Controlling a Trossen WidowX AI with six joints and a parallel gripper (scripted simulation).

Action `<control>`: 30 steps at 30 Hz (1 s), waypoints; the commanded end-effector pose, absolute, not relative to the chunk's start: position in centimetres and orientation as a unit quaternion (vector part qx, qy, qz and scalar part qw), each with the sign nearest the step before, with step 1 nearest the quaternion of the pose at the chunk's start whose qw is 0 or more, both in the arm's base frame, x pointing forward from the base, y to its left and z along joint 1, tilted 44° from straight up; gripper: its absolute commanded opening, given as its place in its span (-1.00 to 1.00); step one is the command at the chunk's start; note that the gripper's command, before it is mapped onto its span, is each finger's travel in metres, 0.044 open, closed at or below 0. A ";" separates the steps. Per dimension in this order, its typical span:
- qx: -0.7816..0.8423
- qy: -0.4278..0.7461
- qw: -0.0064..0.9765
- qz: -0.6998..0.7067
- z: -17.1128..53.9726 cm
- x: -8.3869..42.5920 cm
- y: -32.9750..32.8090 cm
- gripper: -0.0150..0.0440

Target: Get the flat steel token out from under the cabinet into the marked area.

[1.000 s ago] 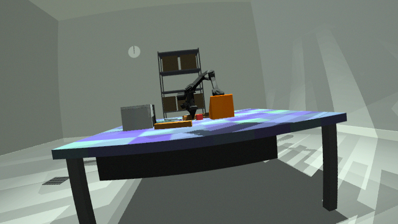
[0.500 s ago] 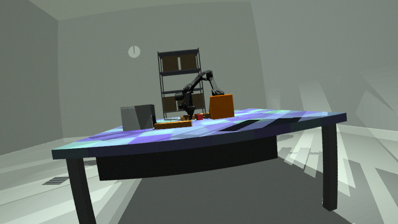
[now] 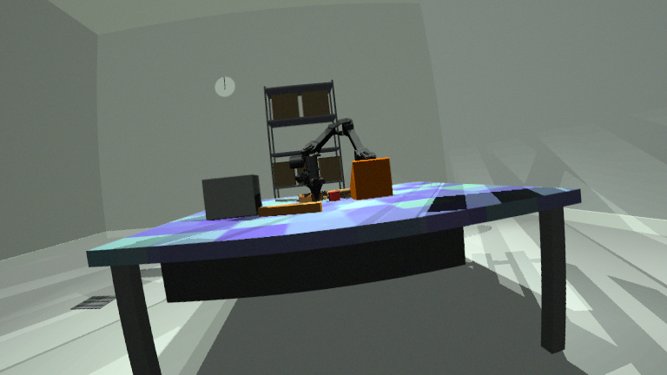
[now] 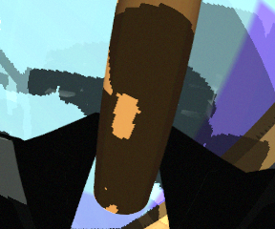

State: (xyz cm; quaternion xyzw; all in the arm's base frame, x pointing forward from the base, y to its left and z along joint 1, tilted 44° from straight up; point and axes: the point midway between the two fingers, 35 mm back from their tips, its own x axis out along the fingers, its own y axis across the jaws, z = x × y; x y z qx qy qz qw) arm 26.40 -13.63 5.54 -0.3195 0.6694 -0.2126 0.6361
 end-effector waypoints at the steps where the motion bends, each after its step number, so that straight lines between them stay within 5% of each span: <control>1: -0.319 0.668 0.637 -0.214 5.6 27.0 -13.6 -0.49; 30: -0.320 0.668 0.637 -0.214 5.2 30.4 -13.2 -0.49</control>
